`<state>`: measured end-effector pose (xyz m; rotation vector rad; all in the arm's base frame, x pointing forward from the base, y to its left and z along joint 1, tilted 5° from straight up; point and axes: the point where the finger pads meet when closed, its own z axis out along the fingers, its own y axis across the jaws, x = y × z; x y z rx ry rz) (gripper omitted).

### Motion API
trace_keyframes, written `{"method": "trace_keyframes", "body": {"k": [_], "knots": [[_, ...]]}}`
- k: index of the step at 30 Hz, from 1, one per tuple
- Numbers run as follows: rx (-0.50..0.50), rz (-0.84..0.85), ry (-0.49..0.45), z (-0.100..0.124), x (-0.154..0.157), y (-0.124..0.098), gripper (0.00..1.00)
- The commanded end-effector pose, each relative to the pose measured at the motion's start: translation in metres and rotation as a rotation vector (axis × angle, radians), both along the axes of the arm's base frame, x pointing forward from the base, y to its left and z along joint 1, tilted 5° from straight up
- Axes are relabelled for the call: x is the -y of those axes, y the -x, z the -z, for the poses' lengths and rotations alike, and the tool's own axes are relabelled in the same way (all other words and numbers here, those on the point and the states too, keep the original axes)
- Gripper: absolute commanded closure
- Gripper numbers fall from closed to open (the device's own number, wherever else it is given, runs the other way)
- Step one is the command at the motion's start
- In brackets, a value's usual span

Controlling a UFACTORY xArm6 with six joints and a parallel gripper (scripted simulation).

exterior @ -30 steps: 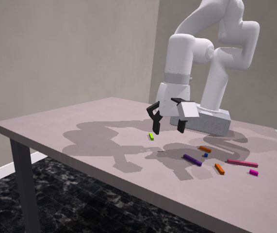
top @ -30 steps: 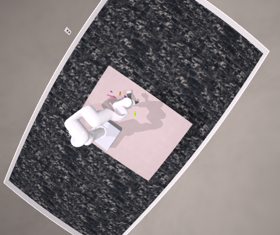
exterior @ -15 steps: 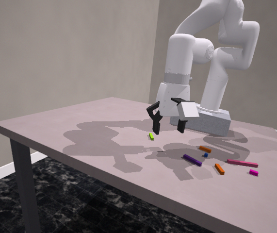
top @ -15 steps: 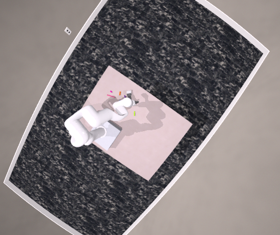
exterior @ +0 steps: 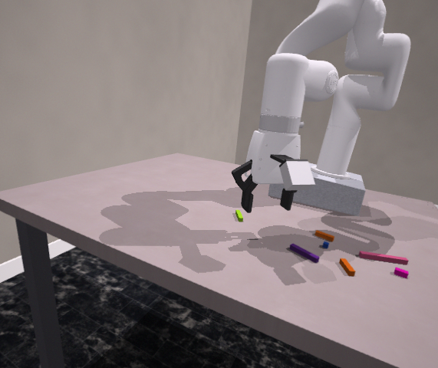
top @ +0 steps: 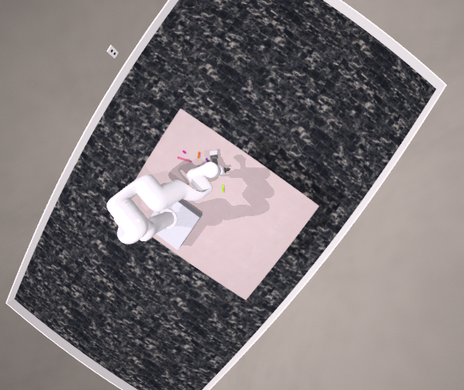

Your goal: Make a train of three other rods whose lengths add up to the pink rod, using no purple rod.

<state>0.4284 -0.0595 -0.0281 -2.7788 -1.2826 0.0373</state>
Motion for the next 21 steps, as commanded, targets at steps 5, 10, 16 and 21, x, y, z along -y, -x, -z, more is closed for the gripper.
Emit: {"method": "trace_keyframes", "body": {"k": [5, 10, 16, 21], "knots": [[0.004, 0.000, 0.001, -0.001, 0.000, -0.002, 0.00], [0.006, -0.027, -0.001, -0.002, -0.001, -0.001, 0.00], [0.018, -0.219, -0.011, -0.004, -0.014, 0.002, 0.00], [0.025, -0.326, -0.017, -0.005, -0.020, 0.004, 0.00]]}}
